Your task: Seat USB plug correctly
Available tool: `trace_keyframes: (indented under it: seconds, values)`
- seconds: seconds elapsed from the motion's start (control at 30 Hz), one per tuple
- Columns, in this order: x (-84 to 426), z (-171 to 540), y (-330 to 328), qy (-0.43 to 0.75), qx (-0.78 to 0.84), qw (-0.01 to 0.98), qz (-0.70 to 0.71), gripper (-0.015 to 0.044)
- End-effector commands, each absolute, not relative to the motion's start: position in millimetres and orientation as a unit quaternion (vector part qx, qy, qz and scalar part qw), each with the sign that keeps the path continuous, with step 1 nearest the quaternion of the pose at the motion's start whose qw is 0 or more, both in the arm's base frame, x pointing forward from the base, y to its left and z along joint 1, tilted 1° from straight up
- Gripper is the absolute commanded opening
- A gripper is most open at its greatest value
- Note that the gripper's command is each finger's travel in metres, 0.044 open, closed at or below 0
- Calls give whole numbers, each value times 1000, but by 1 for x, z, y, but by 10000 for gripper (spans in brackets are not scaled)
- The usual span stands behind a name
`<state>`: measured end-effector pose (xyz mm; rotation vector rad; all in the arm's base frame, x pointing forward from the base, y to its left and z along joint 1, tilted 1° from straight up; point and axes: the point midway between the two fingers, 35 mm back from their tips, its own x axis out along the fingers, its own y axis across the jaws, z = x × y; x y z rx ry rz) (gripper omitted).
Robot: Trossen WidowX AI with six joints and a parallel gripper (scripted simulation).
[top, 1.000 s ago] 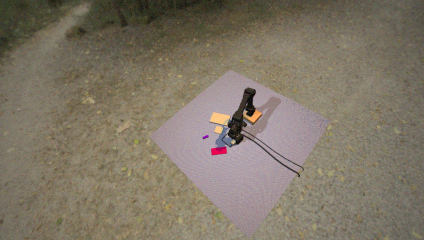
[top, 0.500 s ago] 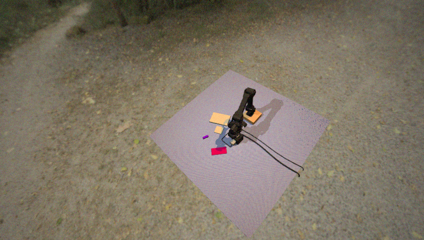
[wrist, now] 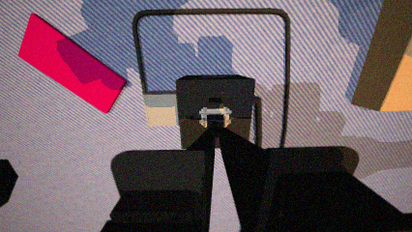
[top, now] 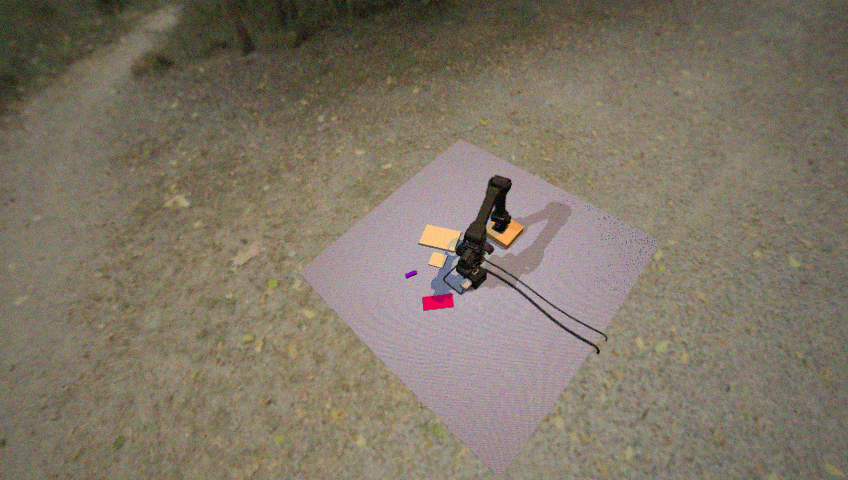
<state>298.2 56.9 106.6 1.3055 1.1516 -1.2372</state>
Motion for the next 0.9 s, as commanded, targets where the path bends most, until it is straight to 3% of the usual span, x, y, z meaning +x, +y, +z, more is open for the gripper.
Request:
trace_keyframes:
  seconds: [0.0,0.07,0.87]
  values:
    - [298,107,57,472,536,482,-508,53]
    - [298,107,57,472,536,482,-508,95]
    - [298,113,57,472,536,482,-507,95]
